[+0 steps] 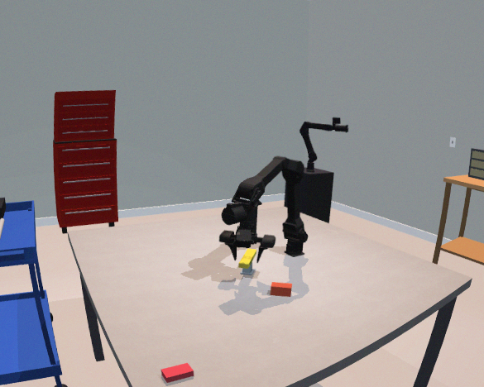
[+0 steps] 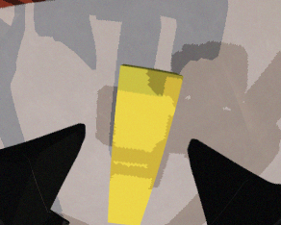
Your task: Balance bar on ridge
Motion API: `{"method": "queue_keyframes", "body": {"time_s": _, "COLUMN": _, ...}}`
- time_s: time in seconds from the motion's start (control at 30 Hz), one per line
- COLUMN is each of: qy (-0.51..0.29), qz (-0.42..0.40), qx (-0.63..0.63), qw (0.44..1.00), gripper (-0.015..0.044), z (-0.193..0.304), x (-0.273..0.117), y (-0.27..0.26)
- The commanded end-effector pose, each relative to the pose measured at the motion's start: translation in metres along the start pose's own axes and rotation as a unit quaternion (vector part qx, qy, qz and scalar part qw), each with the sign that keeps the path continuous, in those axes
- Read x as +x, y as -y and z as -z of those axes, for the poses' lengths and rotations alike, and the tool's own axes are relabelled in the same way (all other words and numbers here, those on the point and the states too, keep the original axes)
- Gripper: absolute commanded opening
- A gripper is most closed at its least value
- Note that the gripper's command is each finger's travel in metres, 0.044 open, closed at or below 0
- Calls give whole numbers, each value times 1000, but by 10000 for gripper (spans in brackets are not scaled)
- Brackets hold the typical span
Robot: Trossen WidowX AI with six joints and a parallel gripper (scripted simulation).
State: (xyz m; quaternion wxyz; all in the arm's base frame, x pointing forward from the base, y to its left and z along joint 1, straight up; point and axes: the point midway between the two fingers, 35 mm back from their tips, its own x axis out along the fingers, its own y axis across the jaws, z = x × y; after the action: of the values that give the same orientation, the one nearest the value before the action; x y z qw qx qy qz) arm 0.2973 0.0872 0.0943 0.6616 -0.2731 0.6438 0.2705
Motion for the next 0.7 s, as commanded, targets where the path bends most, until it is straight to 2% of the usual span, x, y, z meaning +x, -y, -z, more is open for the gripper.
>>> {"method": "queue_keyframes", "body": {"time_s": 0.0, "qy": 0, "qz": 0, "qx": 0, "qw": 1000, "gripper": 440, "z": 0, "x": 0, "y": 0}}
{"method": "queue_keyframes", "body": {"time_s": 0.1, "qy": 0, "qz": 0, "qx": 0, "qw": 1000, "gripper": 440, "z": -1, "x": -8, "y": 1}}
{"method": "queue_keyframes", "body": {"time_s": 0.37, "qy": 0, "qz": 0, "qx": 0, "qw": 1000, "gripper": 440, "z": 0, "x": -98, "y": 0}}
{"method": "queue_keyframes", "body": {"time_s": 0.67, "qy": 0, "qz": 0, "qx": 0, "qw": 1000, "gripper": 440, "z": 0, "x": -100, "y": 0}}
